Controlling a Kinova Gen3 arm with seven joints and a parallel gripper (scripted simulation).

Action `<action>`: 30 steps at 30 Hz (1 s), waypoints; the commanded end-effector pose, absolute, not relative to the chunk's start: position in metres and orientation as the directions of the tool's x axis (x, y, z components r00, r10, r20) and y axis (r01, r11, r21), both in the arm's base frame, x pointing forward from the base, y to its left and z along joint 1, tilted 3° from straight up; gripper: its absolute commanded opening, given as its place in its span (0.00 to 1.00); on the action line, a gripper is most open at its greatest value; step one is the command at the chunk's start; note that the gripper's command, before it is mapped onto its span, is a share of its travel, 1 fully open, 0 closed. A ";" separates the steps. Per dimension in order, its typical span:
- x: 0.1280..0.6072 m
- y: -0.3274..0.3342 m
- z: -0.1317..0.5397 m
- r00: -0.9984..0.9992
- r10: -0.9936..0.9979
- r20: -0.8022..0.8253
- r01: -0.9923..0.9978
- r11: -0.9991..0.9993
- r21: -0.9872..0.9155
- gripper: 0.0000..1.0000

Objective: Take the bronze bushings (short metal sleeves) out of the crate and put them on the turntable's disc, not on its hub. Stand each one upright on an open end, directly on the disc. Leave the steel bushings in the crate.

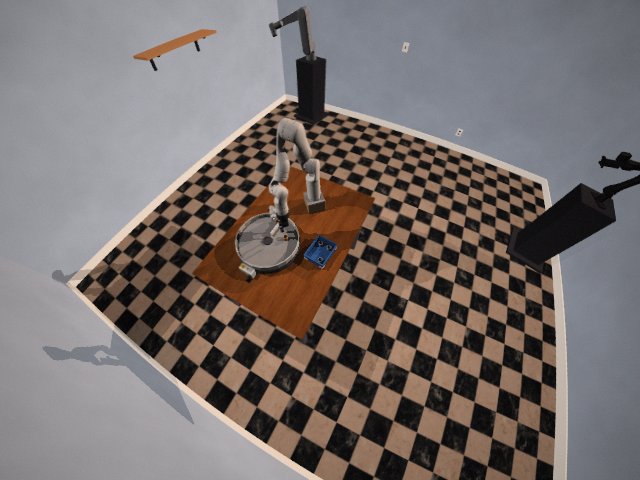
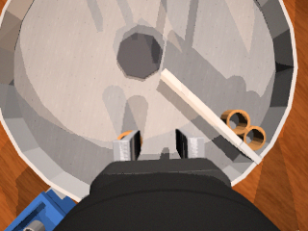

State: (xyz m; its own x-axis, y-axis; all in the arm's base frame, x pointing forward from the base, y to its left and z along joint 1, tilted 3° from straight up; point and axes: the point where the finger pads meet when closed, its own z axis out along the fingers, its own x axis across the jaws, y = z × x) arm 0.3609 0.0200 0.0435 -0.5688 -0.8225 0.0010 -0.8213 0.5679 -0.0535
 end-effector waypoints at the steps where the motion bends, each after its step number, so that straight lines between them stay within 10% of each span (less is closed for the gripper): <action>1: 0.361 0.020 0.044 -0.569 -0.823 0.000 -0.821 0.568 -0.054 0.78; 8: 0.361 0.020 0.044 -0.569 -0.823 0.000 -0.821 0.568 -0.054 0.78; 9: 0.361 0.020 0.044 -0.569 -0.823 0.000 -0.821 0.568 -0.054 1.00; 30: 0.358 0.022 0.110 -0.569 -0.823 0.000 -0.821 0.568 -0.054 1.00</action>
